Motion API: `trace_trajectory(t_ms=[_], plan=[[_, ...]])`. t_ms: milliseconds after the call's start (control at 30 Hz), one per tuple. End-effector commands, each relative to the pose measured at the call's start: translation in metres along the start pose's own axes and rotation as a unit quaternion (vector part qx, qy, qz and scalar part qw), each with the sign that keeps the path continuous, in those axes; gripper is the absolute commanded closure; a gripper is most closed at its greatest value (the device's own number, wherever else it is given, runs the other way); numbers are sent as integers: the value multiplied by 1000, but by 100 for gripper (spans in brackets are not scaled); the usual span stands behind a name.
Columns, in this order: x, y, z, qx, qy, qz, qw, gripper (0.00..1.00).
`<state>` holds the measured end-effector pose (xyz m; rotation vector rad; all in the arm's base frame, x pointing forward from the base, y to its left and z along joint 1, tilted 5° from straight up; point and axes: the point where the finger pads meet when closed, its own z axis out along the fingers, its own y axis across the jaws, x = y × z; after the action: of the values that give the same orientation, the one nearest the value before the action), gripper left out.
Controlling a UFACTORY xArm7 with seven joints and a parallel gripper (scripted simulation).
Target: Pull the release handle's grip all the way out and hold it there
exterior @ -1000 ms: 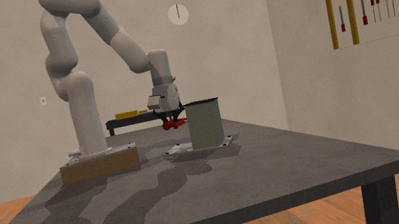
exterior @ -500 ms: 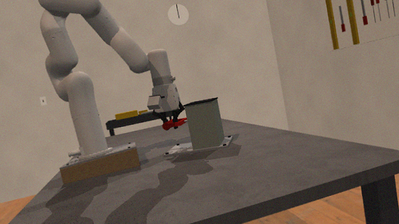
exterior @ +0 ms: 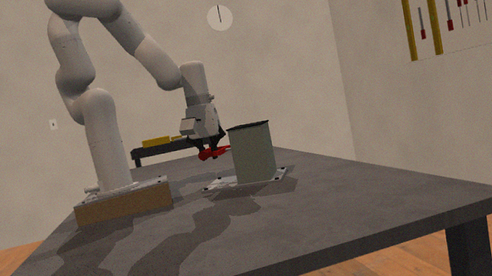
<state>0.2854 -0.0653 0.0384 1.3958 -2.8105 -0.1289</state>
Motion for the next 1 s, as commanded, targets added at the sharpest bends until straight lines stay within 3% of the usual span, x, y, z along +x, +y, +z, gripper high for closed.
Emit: trace_trajectory(t_ms=[0,367,967], plan=[[-1,8,-1,0,0,-1,1000,100],[0,35,-1,0,0,-1,1000,100],[0,50,-1,0,0,-1,1000,100]])
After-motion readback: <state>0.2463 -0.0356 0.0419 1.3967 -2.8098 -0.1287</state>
